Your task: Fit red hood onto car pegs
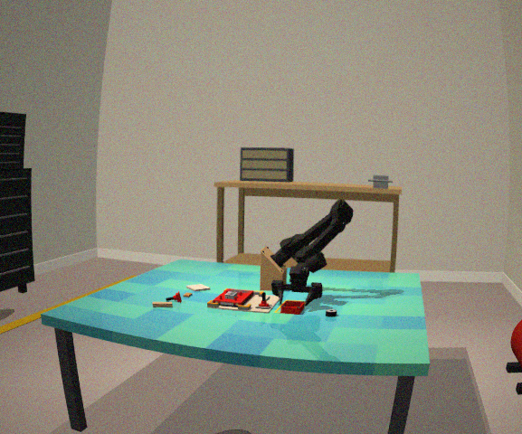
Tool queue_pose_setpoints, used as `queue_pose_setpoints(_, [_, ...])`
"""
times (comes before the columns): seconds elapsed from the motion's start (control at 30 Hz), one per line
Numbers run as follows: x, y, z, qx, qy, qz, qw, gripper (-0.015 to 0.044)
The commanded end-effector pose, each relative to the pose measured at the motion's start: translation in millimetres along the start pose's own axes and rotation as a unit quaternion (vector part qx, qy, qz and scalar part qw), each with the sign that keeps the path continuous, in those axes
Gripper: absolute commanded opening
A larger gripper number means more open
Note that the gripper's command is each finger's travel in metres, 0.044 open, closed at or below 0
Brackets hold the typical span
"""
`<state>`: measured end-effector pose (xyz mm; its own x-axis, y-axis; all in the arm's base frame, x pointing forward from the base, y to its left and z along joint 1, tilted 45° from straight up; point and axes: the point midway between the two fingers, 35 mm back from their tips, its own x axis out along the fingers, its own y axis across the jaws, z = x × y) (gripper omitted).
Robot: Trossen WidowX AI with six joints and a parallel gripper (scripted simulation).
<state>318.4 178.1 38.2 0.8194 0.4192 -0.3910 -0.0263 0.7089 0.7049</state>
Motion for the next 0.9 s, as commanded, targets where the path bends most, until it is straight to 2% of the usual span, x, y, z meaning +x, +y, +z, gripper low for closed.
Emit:
queue_pose_setpoints(0.0, [1.3, 0.0, -0.7, 0.003, -0.003, 0.0, 1.0, 0.044])
queue_pose_setpoints(0.63, [5.6, -0.1, -9.1, 0.003, -0.003, 0.0, 1.0, 0.044])
queue_pose_setpoints(0.77, [4.6, -0.1, -8.7, 0.0, 0.0, 0.0, 1.0, 0.0335])
queue_pose_setpoints(0.87, [4.6, -0.1, -8.7, 0.0, 0.0, 0.0, 1.0, 0.0315])
